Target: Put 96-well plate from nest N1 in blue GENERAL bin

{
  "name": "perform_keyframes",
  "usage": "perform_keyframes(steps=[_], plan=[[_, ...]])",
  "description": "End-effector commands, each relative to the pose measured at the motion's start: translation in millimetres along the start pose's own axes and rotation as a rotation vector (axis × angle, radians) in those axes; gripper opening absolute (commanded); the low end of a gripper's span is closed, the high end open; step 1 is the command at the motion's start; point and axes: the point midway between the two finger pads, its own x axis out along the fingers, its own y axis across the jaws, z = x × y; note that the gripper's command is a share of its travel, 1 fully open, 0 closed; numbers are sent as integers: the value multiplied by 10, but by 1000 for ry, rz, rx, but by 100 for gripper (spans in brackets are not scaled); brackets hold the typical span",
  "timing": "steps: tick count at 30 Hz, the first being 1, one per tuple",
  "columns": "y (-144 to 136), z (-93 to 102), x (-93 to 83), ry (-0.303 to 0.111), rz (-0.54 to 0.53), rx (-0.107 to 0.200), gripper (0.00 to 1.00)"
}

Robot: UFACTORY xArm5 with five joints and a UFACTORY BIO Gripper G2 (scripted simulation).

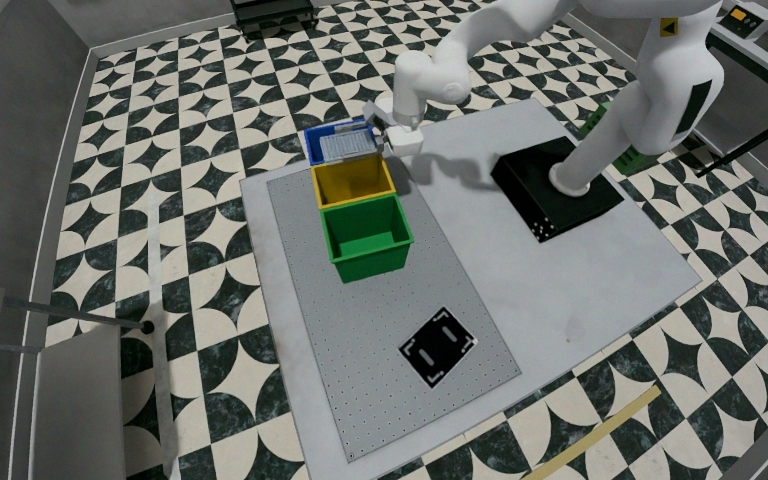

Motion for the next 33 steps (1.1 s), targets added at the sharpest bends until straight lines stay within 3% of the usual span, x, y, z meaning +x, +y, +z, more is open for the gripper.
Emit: perform_keyframes(steps=[1,14,33], plan=[[-94,17,33,-3,1,-1,0],[-527,11,115,-3,1,-1,0],[-531,11,118,-3,2,-1,0]])
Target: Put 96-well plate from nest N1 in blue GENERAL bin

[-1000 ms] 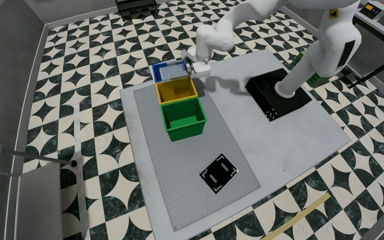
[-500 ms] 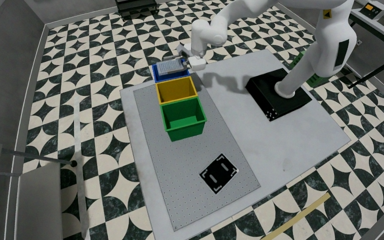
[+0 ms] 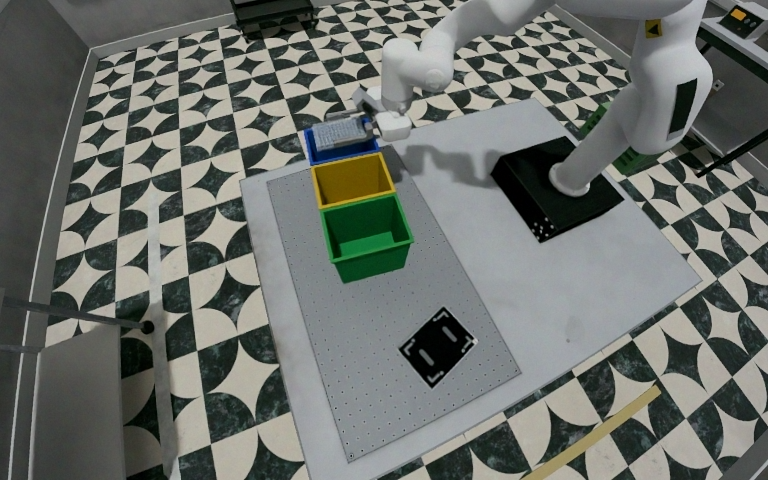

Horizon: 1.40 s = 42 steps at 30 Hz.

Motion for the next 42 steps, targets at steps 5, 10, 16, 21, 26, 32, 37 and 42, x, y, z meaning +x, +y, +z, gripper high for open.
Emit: perform_keyframes(steps=[5,10,16,21,26,32,37,42], plan=[[-2,22,7,-4,0,-2,0],[-1,22,7,-4,0,-2,0],[1,22,6,-4,0,-2,0],[1,-11,6,-4,0,-2,0],[2,-95,6,-4,0,-2,0],[2,-195,6,-4,0,-2,0],[2,-245,7,-4,0,-2,0],[3,-307,7,-4,0,-2,0]])
